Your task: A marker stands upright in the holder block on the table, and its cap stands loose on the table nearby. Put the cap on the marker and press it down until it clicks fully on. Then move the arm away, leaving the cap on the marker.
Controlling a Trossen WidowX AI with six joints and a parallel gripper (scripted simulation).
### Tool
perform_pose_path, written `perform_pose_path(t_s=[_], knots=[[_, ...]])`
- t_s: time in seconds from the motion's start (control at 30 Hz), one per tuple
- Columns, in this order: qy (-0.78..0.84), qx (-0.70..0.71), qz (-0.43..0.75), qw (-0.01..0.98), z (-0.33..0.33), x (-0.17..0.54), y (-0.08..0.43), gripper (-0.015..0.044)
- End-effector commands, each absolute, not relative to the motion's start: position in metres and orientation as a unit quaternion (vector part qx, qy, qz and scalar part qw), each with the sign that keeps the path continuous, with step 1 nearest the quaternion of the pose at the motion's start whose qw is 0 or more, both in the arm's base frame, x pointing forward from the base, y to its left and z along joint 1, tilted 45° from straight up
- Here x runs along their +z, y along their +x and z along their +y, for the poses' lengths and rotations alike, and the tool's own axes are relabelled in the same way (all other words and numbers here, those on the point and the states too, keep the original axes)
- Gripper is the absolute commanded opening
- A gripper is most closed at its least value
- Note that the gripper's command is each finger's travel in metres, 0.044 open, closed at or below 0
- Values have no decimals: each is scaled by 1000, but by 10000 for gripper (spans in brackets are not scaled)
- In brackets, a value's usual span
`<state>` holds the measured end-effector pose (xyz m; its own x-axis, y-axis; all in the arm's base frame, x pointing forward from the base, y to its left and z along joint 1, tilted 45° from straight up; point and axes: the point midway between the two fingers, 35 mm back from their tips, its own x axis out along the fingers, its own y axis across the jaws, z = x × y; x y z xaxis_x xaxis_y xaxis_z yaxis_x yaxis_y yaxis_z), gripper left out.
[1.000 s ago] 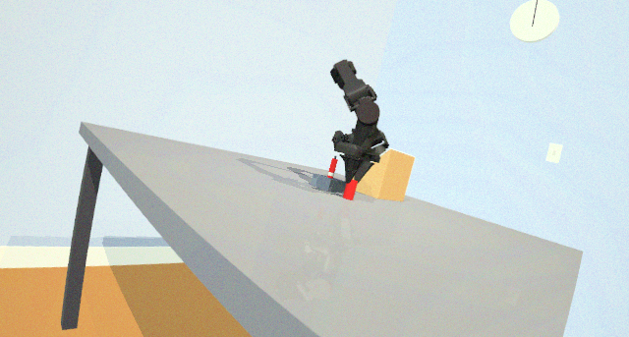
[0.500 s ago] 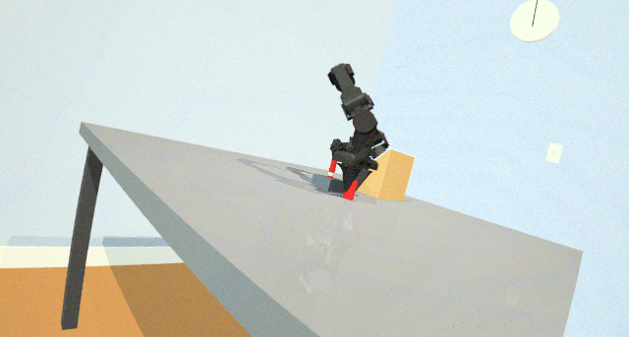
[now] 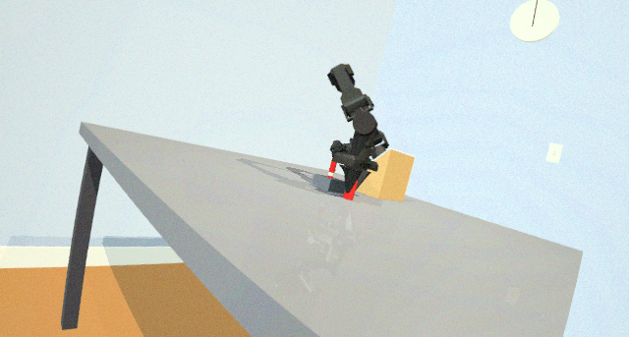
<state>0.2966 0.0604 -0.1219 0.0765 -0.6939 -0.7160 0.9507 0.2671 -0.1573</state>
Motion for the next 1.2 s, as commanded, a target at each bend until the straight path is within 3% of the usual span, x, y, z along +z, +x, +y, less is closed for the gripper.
perform_pose_path(t_s=[0.0,0.57,1.17], knots=[[178,-577,357,713,63,-119,297,3],[178,-577,357,712,103,-80,292,0],[178,-577,358,712,93,-33,287,0]])
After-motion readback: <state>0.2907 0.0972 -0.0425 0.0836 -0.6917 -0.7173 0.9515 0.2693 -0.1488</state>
